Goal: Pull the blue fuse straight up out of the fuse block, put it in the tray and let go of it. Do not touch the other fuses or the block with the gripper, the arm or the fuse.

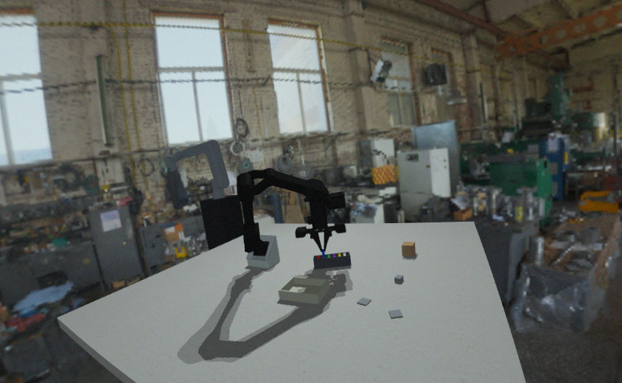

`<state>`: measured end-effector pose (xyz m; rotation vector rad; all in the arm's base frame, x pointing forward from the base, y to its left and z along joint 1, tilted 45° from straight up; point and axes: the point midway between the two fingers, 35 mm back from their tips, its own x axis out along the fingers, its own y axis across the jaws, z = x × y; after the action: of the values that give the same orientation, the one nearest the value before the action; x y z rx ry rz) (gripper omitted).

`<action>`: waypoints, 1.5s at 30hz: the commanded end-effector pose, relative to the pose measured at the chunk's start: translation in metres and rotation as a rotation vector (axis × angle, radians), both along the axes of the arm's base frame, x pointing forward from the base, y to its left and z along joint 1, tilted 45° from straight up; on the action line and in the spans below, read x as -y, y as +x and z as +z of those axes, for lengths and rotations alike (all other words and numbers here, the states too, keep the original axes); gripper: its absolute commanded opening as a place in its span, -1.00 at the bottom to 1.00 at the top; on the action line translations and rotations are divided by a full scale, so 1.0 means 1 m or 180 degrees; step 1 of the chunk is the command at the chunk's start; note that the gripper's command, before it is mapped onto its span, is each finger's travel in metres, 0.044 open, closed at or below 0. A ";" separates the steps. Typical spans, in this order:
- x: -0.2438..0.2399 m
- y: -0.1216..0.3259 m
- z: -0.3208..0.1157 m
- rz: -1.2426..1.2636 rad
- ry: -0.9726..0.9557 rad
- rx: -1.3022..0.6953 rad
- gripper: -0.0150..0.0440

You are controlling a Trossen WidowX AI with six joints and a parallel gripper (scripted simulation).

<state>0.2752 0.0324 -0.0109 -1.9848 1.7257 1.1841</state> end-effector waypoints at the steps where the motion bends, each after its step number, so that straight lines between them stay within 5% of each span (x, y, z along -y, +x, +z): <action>1: -0.002 0.000 0.002 -0.0017 0.0017 0.0009 -0.49; 35: -0.024 0.001 0.024 -0.0014 0.0014 0.0006 -0.49; 45: 0.016 0.024 0.066 0.0005 0.0082 0.0005 -0.49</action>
<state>0.2918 0.0285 0.0406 -1.9681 1.7085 1.2060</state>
